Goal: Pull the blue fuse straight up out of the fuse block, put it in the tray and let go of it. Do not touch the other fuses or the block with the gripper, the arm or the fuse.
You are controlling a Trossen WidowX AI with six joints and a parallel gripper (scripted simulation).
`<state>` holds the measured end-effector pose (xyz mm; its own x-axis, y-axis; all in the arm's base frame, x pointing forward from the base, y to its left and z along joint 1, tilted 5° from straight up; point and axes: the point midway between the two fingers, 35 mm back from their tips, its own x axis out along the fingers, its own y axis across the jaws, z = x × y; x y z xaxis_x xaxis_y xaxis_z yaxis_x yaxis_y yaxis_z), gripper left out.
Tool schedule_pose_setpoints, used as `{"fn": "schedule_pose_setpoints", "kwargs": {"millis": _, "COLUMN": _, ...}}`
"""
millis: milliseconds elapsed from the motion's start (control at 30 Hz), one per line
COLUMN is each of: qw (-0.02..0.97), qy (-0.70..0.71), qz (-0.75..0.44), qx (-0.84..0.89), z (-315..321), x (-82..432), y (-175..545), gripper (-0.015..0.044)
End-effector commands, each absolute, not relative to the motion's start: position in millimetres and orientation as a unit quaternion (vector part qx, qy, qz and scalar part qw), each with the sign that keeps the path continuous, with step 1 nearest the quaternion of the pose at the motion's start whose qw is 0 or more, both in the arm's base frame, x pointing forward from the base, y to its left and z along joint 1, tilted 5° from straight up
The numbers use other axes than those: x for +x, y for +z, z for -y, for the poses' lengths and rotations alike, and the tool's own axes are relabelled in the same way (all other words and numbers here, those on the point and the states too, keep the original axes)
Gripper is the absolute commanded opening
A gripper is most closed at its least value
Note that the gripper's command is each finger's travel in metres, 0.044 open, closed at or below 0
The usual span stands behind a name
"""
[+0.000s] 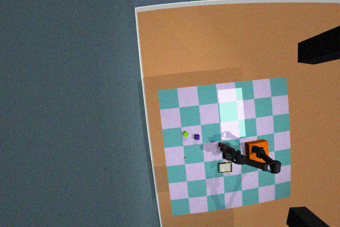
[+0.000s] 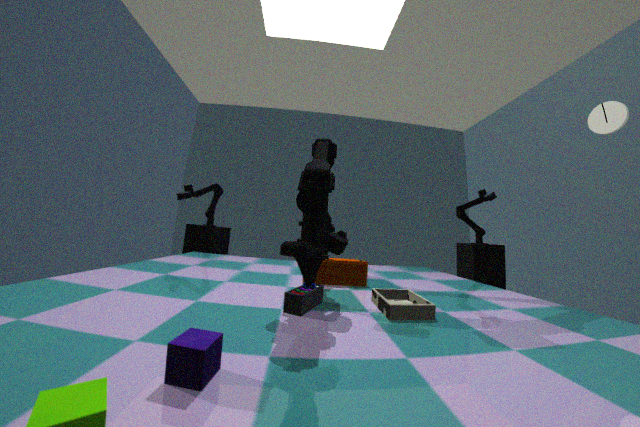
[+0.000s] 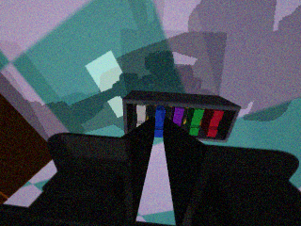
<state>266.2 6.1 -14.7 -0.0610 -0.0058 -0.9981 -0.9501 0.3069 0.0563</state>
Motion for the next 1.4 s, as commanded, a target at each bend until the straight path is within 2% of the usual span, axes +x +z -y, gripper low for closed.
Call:
{"fn": "schedule_pose_setpoints", "kwargs": {"millis": 0, "qw": 0.553, "qy": 0.427, "qz": -0.590, "qx": -0.406, "z": -6, "x": 267, "y": -12, "gripper": 0.0000}}
{"fn": "schedule_pose_setpoints", "kwargs": {"millis": 1367, "qw": 0.552, "qy": 0.427, "qz": -0.590, "qx": -0.407, "z": -6, "x": 268, "y": 8, "gripper": 0.0000}}
